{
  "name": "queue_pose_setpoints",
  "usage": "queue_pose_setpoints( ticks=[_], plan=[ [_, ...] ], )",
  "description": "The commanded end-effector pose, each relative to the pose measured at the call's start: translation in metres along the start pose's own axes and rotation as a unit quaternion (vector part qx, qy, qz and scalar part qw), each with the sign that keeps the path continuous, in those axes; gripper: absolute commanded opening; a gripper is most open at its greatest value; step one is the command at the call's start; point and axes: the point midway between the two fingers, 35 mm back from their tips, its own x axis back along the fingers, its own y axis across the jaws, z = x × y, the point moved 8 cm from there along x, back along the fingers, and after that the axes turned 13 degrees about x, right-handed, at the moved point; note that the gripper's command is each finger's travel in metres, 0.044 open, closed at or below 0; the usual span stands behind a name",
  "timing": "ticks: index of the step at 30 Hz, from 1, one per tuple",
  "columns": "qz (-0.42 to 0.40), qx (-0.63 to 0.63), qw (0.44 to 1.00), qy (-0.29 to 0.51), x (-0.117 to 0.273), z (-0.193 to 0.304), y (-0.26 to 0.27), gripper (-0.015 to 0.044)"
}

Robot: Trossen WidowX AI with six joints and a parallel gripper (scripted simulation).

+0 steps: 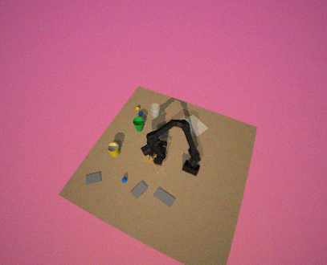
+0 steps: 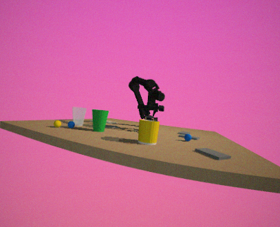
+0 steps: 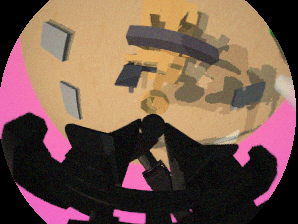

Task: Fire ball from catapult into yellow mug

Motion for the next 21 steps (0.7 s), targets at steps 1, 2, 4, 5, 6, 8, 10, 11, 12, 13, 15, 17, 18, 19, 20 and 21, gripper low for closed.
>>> queue_pose_setpoints(
  ticks=[1,2,4,5,6,8,10,11,12,13,15,17,18,19,20,21],
  plan=[
    [0.001,0.004,1.000,0.003,-0.009,-0.003,-0.001,0.0000],
    [0.002,0.004,1.000,0.003,-0.010,-0.003,-0.001,0.0000],
    [0.002,0.004,1.000,0.003,-0.010,-0.003,-0.001,0.0000],
    [0.002,0.004,1.000,0.003,-0.011,-0.004,-0.001,0.0000],
    [0.002,0.004,1.000,0.003,-0.012,-0.004,-0.001,0.0000],
    [0.002,0.004,1.000,0.003,-0.014,-0.005,-0.002,0.0000],
    [0.002,0.004,1.000,0.003,-0.017,-0.006,-0.002,0.0000],
    [0.002,0.004,1.000,0.003,-0.019,-0.006,-0.002,0.0000],
    [0.002,0.004,1.000,0.003,-0.020,-0.007,-0.002,0.0000],
    [0.002,0.004,1.000,0.003,-0.022,-0.008,-0.002,0.0000],
    [0.002,0.004,1.000,0.003,-0.024,-0.008,-0.002,0.0000],
    [-0.001,0.000,1.000,0.002,-0.018,-0.007,-0.002,0.0000],
    [-0.001,0.000,1.000,0.002,-0.018,-0.007,-0.002,0.0000],
    [-0.001,0.000,1.000,0.002,-0.018,-0.007,-0.002,0.0000],
    [-0.001,0.000,1.000,0.002,-0.018,-0.007,-0.002,0.0000],
    [-0.001,0.000,1.000,0.002,-0.018,-0.007,-0.002,0.0000]
  ],
)
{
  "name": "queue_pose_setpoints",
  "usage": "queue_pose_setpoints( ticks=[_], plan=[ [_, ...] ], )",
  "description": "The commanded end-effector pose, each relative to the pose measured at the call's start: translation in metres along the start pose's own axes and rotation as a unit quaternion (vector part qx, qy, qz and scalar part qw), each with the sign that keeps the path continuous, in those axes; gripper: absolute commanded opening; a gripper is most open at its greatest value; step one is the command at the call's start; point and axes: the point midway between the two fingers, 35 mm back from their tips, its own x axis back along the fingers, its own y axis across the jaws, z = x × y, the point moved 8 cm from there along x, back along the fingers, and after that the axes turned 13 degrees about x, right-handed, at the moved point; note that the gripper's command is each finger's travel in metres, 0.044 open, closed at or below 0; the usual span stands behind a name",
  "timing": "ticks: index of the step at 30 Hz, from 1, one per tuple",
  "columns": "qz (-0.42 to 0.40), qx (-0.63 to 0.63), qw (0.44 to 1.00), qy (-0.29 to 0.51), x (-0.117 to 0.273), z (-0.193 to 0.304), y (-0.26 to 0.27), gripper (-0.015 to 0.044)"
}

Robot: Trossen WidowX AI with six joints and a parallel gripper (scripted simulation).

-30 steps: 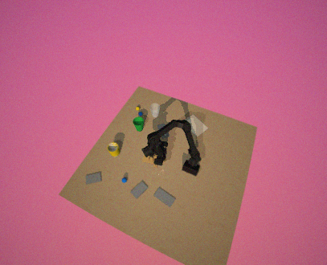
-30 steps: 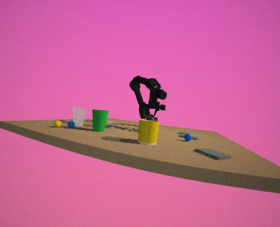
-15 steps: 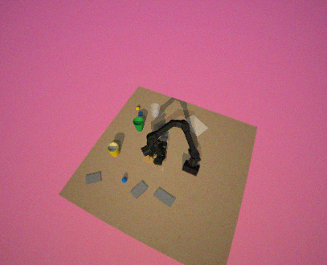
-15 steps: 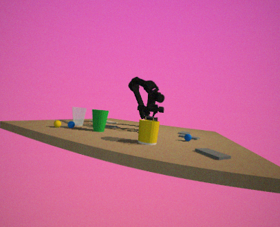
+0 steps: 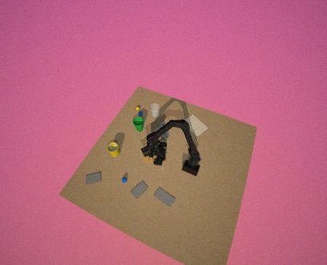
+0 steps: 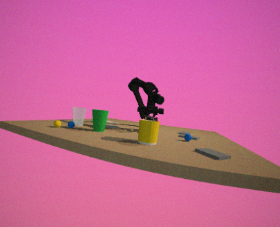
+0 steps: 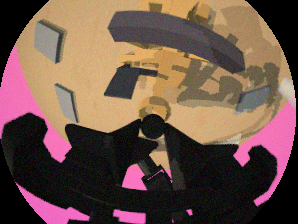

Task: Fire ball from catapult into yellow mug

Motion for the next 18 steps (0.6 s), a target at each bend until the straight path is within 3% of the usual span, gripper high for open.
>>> queue_pose_setpoints(
  ticks=[1,10,16,18],
  plan=[
    [0.000,0.000,1.000,-0.001,0.001,0.000,0.000,0.0026],
    [-0.001,0.000,1.000,-0.003,0.003,0.001,0.000,0.0263],
    [-0.027,0.011,0.996,-0.087,0.065,0.037,0.000,0.0420],
    [-0.039,0.018,0.992,-0.118,0.086,0.054,0.000,0.0440]
  ],
)
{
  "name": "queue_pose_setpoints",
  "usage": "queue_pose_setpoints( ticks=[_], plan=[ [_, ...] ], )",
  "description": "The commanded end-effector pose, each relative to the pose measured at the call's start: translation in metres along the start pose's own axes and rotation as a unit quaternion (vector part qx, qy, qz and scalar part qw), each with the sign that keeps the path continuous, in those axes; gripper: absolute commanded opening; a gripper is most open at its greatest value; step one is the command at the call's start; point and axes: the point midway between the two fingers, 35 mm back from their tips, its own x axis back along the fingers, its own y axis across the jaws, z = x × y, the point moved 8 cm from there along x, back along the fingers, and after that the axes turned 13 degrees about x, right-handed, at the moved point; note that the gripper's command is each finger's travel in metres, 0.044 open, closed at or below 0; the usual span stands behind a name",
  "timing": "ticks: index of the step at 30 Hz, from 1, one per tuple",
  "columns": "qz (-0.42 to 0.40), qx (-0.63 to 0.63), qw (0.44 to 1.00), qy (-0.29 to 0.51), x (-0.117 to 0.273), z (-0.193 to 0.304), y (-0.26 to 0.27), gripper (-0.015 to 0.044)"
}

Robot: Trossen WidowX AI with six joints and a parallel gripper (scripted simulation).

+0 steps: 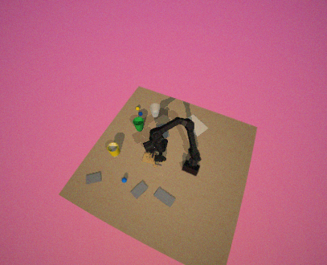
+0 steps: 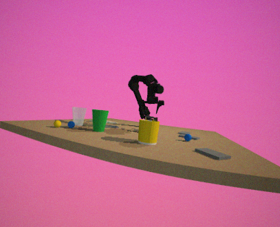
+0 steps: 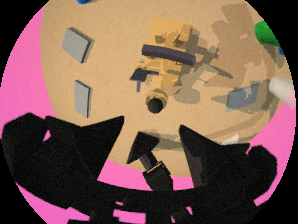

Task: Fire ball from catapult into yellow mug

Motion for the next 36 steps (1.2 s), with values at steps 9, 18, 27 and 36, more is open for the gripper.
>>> queue_pose_setpoints(
  ticks=[9,18,27,36],
  plan=[
    [-0.019,0.020,0.992,-0.123,0.050,-0.020,0.004,0.0440],
    [-0.004,0.027,0.962,-0.271,0.076,-0.084,0.005,0.0440],
    [0.038,0.006,0.913,-0.405,0.100,-0.135,-0.004,0.0440],
    [0.105,-0.042,0.852,-0.512,0.130,-0.175,-0.022,0.0440]
  ],
)
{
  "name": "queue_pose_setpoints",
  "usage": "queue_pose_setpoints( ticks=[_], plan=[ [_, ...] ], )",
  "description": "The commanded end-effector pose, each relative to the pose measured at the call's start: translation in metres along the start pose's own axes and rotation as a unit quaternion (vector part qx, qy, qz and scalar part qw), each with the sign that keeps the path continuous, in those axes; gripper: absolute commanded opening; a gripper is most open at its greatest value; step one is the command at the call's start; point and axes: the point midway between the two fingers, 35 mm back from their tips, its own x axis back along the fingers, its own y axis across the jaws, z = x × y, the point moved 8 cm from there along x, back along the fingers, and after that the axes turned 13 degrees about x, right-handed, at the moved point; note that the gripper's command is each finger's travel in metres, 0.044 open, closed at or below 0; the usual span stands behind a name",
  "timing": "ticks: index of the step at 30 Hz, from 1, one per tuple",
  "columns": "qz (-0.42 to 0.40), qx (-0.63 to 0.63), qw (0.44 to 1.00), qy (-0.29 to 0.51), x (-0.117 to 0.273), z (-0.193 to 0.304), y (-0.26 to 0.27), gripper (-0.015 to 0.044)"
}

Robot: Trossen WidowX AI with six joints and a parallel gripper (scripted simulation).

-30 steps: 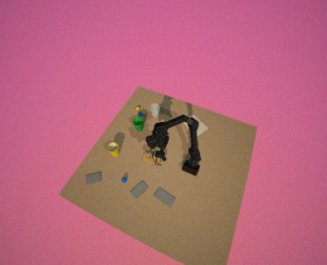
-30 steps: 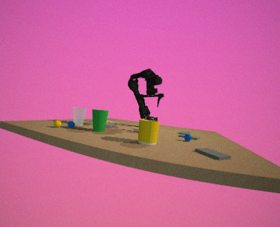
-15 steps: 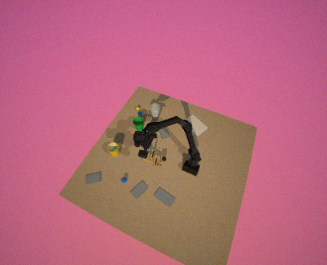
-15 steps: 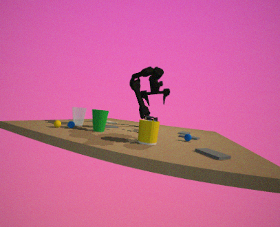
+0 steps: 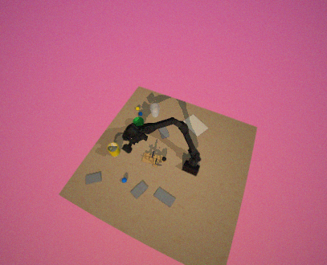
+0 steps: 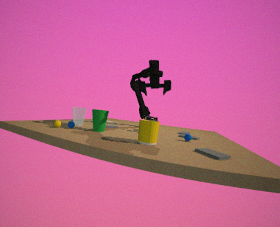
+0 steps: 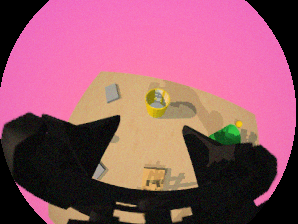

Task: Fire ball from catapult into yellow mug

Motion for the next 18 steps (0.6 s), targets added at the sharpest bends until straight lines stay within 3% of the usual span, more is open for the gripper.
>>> queue_pose_setpoints(
  ticks=[1,18],
  plan=[
    [0.044,-0.011,0.998,-0.050,-0.0060,-0.0215,-0.0103,0.0440],
    [0.051,-0.013,0.997,-0.057,-0.0069,-0.0245,-0.0118,0.0440]
  ],
)
